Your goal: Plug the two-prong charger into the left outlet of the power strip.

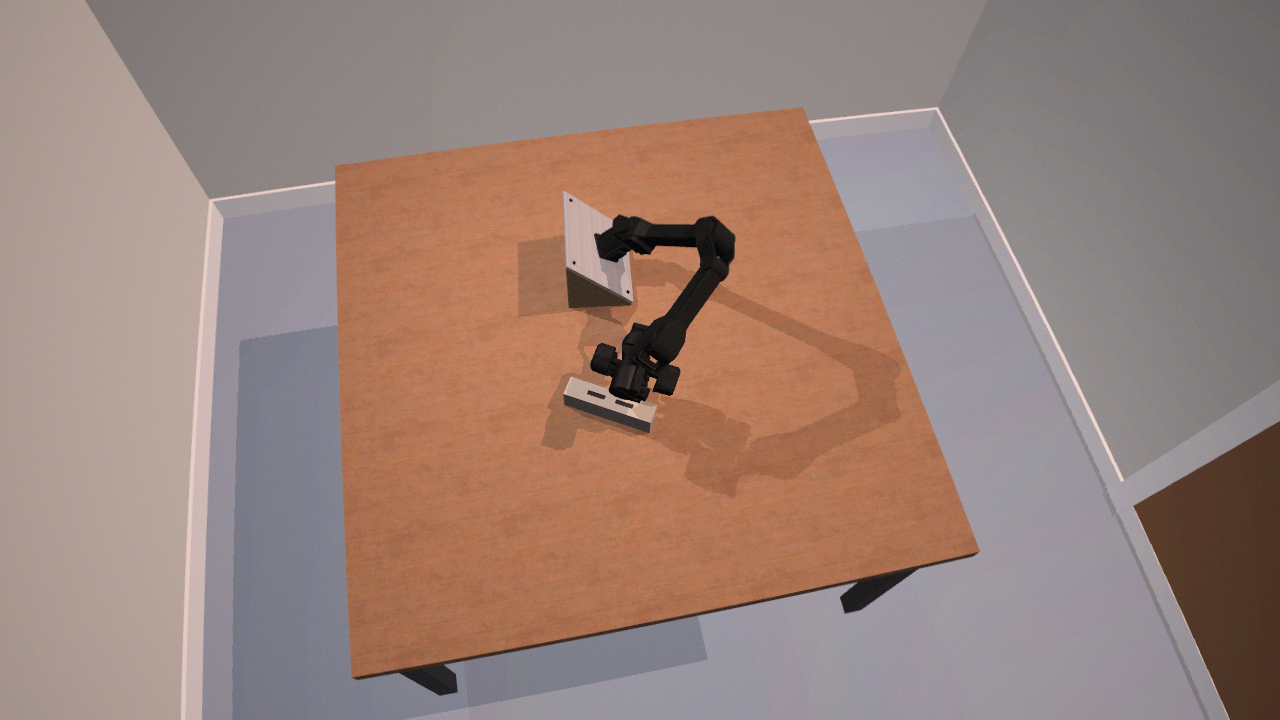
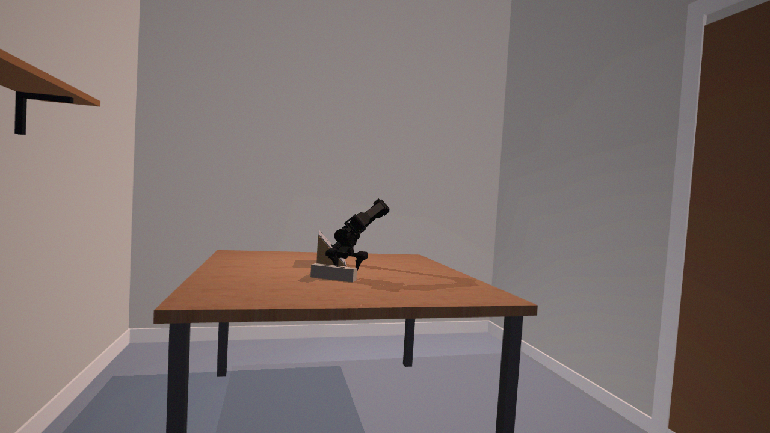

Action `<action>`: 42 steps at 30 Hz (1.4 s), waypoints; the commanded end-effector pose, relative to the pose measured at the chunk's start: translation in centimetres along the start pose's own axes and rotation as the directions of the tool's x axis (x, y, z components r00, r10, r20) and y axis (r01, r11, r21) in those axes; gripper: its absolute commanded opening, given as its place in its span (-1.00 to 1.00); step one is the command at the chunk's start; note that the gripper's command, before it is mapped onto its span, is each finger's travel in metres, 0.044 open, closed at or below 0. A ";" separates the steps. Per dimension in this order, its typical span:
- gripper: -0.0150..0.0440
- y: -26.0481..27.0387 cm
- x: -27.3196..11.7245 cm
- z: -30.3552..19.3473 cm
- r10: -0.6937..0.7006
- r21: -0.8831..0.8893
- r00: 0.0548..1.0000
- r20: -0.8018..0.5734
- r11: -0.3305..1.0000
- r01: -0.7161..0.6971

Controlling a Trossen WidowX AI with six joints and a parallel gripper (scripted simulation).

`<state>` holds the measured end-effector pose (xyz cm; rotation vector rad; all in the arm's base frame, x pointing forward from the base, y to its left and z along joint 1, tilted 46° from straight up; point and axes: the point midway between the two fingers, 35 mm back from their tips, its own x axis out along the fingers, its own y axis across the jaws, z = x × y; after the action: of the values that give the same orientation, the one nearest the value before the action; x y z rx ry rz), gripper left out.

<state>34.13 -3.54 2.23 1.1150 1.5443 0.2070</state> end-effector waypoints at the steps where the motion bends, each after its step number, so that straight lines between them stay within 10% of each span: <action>1: 1.00 0.1 0.0 -0.5 0.003 0.003 1.000 0.001 1.000 -0.003; 42: 1.00 -0.1 0.0 -4.2 -0.015 0.012 0.999 0.032 1.000 0.014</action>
<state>30.40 -1.42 3.35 1.1167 1.5448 0.2017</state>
